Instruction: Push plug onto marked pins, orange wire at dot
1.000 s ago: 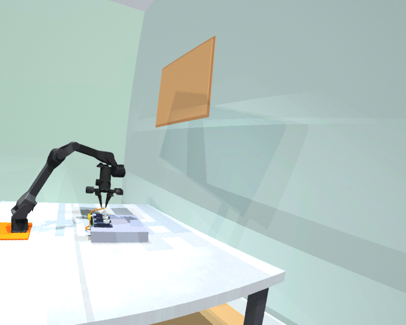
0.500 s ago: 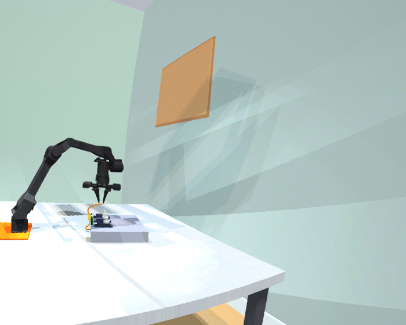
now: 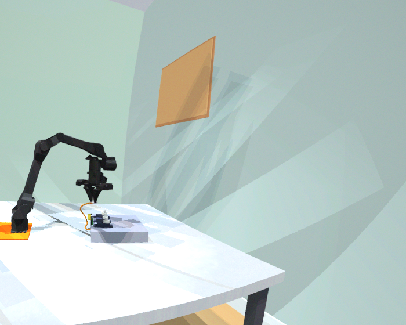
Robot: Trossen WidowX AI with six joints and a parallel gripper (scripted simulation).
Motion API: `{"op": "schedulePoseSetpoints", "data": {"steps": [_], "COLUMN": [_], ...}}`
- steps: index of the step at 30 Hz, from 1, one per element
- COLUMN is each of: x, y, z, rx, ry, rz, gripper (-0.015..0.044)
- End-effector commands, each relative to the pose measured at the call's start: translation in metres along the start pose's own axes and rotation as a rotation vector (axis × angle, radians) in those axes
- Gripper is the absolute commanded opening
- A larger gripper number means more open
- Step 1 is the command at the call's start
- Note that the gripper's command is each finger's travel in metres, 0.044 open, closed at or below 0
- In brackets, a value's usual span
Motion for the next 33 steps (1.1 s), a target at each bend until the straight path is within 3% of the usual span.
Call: {"op": "schedulePoseSetpoints", "data": {"steps": [1, 23, 33], "x": [0.004, 0.031, 0.031], "y": [0.018, 0.098, 0.100], "z": [-0.001, -0.016, -0.035], "rx": [0.006, 0.014, 0.014], "ry": [0.001, 0.004, 0.004], "rz": [-0.150, -0.887, -0.910], "gripper": [0.0000, 0.0000, 0.0000]}}
Point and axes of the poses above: the point midway between the two fingers, 35 mm back from their tips, its own z axis back along the fingers, its own x axis across the jaws, y = z × x, the point moved 4 cm from there along z, back along the fingers, and after that the axes turned 2 degrees about -z, right-handed, at the moved point
